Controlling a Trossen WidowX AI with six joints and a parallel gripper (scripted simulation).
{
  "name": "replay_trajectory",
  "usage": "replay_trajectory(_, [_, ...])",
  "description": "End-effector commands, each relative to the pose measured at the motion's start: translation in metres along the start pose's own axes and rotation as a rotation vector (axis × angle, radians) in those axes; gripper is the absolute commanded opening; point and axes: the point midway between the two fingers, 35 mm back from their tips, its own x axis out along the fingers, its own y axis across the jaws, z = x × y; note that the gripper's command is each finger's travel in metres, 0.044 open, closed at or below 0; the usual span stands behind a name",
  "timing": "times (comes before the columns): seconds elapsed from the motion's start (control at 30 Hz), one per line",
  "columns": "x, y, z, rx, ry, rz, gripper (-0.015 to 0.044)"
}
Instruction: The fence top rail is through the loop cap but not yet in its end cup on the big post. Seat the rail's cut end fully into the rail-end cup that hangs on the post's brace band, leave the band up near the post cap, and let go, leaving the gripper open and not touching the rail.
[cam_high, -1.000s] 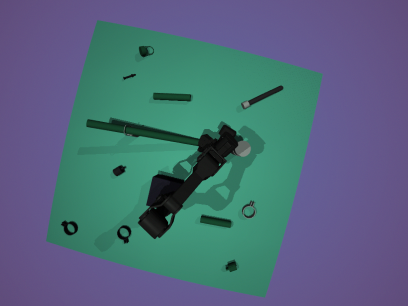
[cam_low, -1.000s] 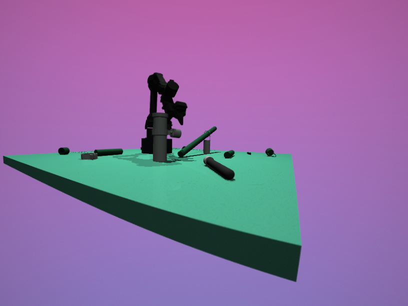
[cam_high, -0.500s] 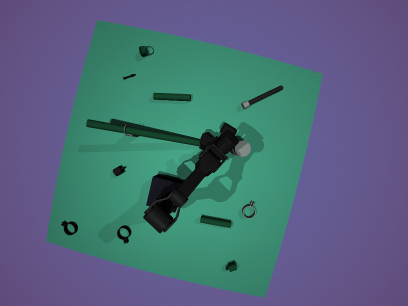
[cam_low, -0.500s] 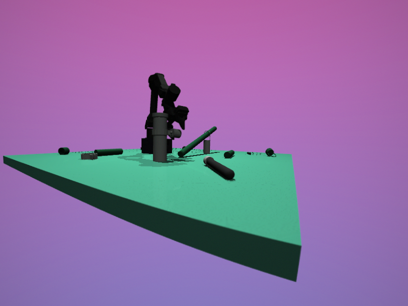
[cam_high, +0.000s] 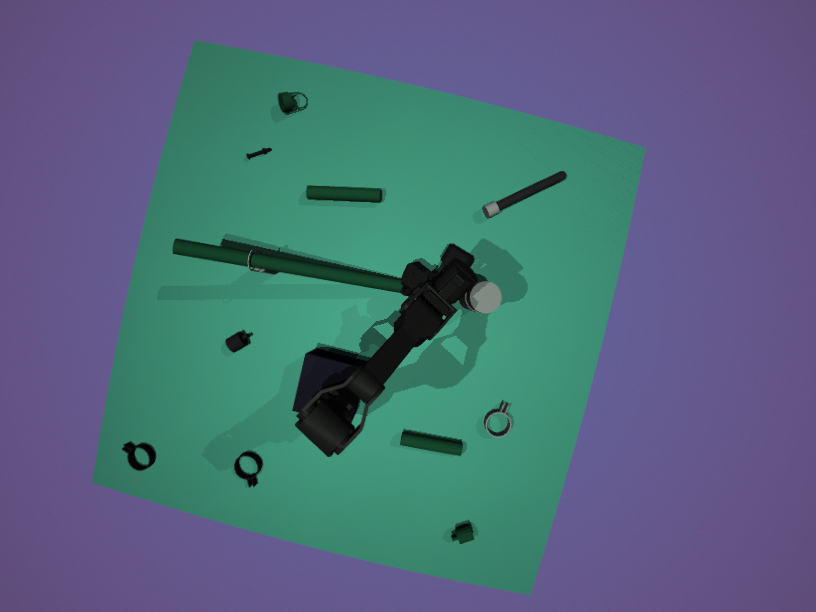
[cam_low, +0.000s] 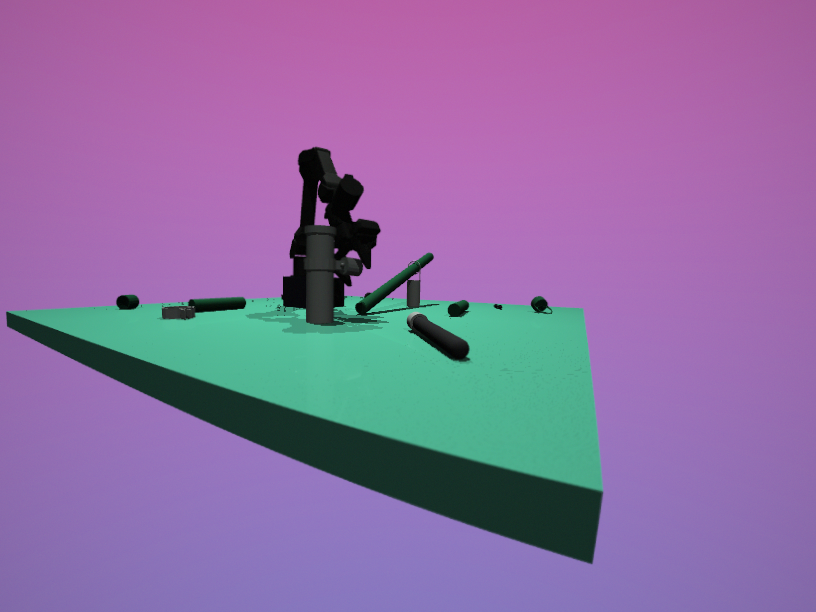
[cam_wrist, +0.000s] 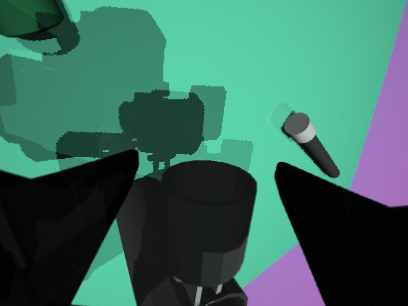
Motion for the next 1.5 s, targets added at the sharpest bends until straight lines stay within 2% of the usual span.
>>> replay_trajectory(0.0, [0.001,0.000,-0.001,0.004,0.004,-0.001,0.0309])
replay_trajectory(0.27, [0.001,0.000,-0.001,0.004,0.004,-0.001,0.0099])
replay_trajectory(0.37, [0.001,0.000,-0.001,0.004,0.004,-0.001,0.0079])
replay_trajectory(0.47, [0.001,0.002,-0.001,-0.013,-0.006,-0.001,0.0000])
replay_trajectory(1.47, [-0.008,0.018,-0.003,-0.187,-0.105,0.001,0.0000])
